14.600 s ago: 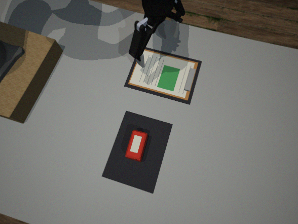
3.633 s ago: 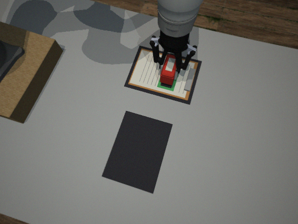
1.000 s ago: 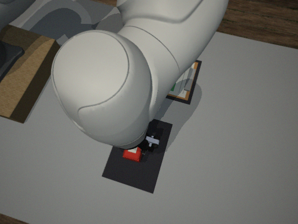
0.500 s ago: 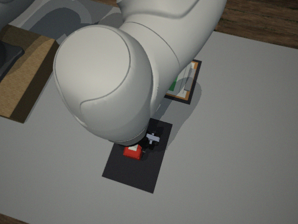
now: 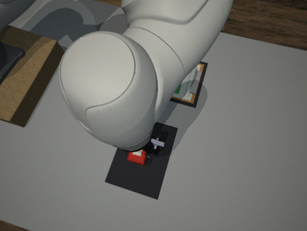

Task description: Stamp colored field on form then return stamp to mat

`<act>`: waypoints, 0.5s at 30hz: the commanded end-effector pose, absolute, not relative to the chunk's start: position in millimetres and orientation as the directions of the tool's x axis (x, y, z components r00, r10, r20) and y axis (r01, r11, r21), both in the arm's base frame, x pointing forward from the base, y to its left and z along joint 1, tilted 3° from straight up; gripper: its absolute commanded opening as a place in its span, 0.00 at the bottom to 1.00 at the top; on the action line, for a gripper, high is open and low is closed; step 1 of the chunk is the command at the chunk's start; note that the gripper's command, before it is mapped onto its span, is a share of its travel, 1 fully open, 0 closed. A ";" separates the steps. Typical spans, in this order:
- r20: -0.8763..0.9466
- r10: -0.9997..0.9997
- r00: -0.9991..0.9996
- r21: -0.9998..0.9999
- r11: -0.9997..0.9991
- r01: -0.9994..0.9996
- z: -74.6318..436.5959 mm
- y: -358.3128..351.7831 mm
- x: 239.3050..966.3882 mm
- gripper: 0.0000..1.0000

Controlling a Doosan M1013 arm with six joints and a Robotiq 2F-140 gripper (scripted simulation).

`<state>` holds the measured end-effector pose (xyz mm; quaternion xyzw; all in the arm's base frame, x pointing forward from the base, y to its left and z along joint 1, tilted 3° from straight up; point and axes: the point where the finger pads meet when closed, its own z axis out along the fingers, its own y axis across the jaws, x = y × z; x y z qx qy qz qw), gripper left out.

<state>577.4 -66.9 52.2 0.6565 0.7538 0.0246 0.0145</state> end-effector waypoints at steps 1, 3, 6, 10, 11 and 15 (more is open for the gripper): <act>0.010 0.990 -0.138 0.056 0.137 0.989 48.7 -66.8 577.6 0.16; 0.010 0.990 -0.138 0.056 0.137 0.989 46.4 -66.8 577.8 0.16; 0.010 0.990 -0.138 0.056 0.137 0.989 39.2 -66.6 578.2 0.16; 0.010 0.990 -0.138 0.056 0.137 0.989 29.9 -66.4 578.7 0.16; 0.010 0.990 -0.138 0.056 0.137 0.989 27.9 -66.4 578.8 0.16; 0.010 0.990 -0.138 0.056 0.137 0.989 22.1 -66.3 579.1 0.16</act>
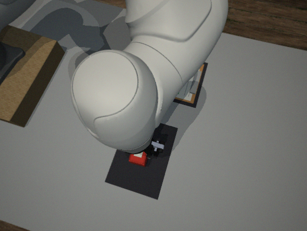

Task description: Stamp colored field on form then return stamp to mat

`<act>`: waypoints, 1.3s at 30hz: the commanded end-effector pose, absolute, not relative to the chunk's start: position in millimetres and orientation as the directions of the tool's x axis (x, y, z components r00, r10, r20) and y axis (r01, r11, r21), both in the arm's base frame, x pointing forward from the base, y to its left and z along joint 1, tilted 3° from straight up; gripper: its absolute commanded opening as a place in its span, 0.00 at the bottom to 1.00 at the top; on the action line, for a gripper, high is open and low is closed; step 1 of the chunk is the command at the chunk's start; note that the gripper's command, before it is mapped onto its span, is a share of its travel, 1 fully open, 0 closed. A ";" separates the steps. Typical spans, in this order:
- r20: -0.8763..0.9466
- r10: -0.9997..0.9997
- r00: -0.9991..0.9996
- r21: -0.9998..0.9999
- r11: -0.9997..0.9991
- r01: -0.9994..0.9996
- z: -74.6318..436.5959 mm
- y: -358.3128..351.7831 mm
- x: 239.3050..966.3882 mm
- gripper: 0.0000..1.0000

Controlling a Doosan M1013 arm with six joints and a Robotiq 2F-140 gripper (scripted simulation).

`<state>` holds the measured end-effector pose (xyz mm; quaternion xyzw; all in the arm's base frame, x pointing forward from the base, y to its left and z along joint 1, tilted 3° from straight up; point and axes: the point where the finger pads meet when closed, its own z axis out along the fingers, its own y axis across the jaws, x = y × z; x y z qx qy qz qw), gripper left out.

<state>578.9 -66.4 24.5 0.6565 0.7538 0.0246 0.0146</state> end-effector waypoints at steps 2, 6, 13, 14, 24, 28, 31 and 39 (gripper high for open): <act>0.010 0.990 -0.138 0.056 0.137 0.989 20.6 -66.3 579.2 0.16; 0.010 0.990 -0.138 0.056 0.137 0.989 20.0 -66.3 579.2 0.16; 0.010 0.990 -0.138 0.056 0.137 0.989 19.9 -66.3 579.2 0.16; 0.010 0.990 -0.138 0.056 0.137 0.989 19.9 -66.3 579.2 0.16; 0.010 0.990 -0.138 0.056 0.137 0.989 19.9 -66.3 579.2 0.50; 0.010 0.990 -0.138 0.056 0.137 0.989 19.9 -66.3 579.2 0.50; 0.010 0.990 -0.138 0.056 0.137 0.989 19.9 -66.3 579.2 0.50; 0.010 0.990 -0.138 0.056 0.137 0.989 19.9 -66.3 579.2 0.50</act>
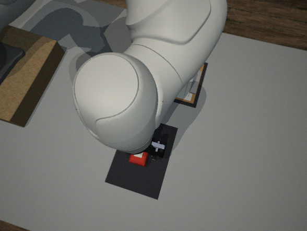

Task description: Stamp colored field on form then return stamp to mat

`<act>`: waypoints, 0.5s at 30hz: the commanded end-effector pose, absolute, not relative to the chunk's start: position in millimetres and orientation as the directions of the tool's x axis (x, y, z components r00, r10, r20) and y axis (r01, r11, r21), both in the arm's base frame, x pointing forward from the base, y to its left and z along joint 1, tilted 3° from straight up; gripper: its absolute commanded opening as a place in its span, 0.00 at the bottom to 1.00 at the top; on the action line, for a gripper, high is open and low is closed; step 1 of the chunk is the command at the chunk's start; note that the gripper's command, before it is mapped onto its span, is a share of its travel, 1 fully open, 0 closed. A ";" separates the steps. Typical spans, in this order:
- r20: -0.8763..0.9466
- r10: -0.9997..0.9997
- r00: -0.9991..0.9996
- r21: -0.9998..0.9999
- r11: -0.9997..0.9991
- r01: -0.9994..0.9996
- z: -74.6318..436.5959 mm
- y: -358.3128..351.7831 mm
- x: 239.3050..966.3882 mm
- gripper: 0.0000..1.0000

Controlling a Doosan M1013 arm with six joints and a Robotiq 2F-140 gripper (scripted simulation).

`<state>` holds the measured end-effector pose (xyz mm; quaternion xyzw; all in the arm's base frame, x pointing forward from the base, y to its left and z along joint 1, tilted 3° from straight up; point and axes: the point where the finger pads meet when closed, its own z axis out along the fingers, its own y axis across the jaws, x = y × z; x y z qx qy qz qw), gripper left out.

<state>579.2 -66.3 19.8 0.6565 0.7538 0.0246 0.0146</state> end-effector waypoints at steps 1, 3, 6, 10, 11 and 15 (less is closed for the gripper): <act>0.010 0.990 -0.138 0.056 0.137 0.989 19.9 -66.3 579.2 0.50; 0.010 0.990 -0.138 0.056 0.137 0.989 19.9 -66.3 579.2 0.50; 0.010 0.990 -0.138 0.056 0.137 0.989 19.9 -66.3 579.2 0.50; 0.010 0.990 -0.138 0.056 0.137 0.989 19.9 -66.3 579.2 0.50; 0.010 0.990 -0.138 0.056 0.137 0.989 19.9 -66.3 579.2 0.50; 0.010 0.990 -0.138 0.056 0.137 0.989 23.6 -66.3 579.0 0.50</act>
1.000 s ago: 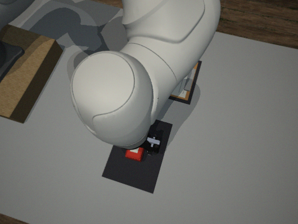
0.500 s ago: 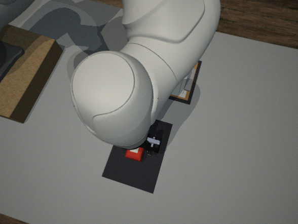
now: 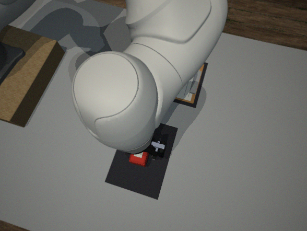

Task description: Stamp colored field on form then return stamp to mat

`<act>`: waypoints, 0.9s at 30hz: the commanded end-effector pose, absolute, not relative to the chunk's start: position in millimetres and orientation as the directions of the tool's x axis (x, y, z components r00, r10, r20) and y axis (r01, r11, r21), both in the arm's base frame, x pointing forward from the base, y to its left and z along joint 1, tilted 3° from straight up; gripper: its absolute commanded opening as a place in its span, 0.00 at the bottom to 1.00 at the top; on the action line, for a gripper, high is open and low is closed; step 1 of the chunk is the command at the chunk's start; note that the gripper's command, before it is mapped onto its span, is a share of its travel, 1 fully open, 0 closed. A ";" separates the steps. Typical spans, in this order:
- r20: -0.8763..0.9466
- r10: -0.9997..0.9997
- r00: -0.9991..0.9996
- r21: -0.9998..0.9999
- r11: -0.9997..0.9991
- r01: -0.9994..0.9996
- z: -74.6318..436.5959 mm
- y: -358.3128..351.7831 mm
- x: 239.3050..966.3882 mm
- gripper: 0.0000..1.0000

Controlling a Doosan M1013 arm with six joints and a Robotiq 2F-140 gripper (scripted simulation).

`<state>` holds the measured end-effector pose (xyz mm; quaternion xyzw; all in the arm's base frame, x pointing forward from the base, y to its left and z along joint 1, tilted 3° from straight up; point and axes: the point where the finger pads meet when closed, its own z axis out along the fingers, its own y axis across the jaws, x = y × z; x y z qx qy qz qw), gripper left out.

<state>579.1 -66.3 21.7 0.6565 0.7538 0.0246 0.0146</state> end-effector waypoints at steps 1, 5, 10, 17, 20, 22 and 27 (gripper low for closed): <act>0.010 0.990 -0.138 0.056 0.137 0.989 23.6 -66.3 579.0 0.50; 0.010 0.990 -0.138 0.056 0.137 0.989 70.0 -67.2 576.5 0.50; 0.010 0.990 -0.138 0.056 0.137 0.989 109.8 -67.9 574.3 0.50; 0.010 0.990 -0.138 0.056 0.137 0.989 109.8 -67.9 574.3 0.50; 0.010 0.990 -0.138 0.056 0.137 0.989 109.8 -67.9 574.3 0.50; 0.010 0.990 -0.138 0.056 0.137 0.989 109.8 -67.9 574.3 0.50; 0.010 0.990 -0.138 0.056 0.137 0.989 109.8 -67.9 574.3 0.50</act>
